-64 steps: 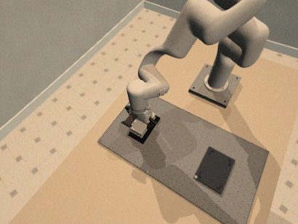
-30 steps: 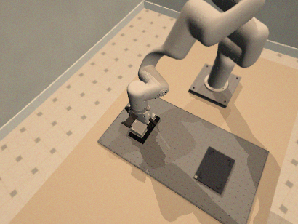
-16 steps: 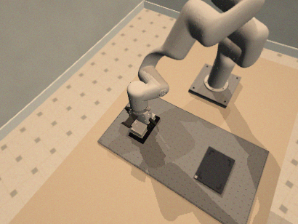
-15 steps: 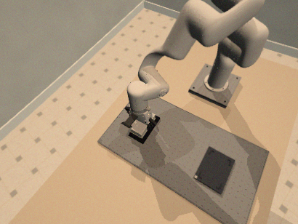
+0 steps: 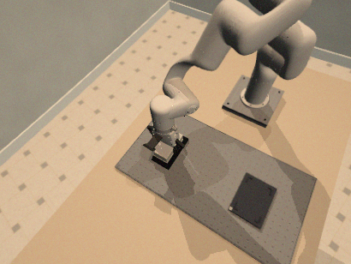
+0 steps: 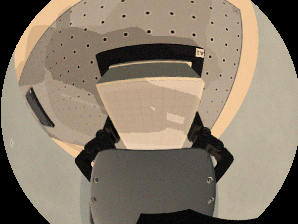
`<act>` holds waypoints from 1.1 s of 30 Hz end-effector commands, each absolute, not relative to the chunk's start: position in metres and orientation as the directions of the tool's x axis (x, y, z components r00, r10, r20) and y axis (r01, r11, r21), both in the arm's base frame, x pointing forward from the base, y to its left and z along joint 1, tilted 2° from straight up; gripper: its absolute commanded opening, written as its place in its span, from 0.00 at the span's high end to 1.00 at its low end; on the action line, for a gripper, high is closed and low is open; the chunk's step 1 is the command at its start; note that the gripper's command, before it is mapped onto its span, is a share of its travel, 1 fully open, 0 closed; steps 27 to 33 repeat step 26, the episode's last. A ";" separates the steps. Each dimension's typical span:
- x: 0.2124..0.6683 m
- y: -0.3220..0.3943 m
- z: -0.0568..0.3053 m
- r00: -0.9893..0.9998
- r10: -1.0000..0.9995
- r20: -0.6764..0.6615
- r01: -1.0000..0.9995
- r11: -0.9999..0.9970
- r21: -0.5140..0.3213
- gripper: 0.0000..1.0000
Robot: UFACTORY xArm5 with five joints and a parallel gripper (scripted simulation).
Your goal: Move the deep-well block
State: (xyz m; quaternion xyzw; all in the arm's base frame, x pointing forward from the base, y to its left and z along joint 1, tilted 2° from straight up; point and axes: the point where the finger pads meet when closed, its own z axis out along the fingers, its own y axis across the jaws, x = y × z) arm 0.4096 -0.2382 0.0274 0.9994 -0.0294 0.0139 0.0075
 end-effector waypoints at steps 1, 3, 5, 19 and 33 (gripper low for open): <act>0.411 -0.239 0.029 0.998 -0.058 0.031 -0.059 -0.998 0.016 0.00; 0.411 -0.239 0.029 0.998 -0.058 0.031 -0.059 -0.998 0.016 0.00; 0.411 -0.239 0.029 0.998 -0.058 0.031 -0.059 -0.998 0.016 0.00; 0.411 -0.239 0.031 0.998 -0.058 0.031 -0.059 -0.998 0.016 0.00; 0.411 -0.239 0.031 0.998 -0.058 0.031 -0.059 -0.998 0.016 0.00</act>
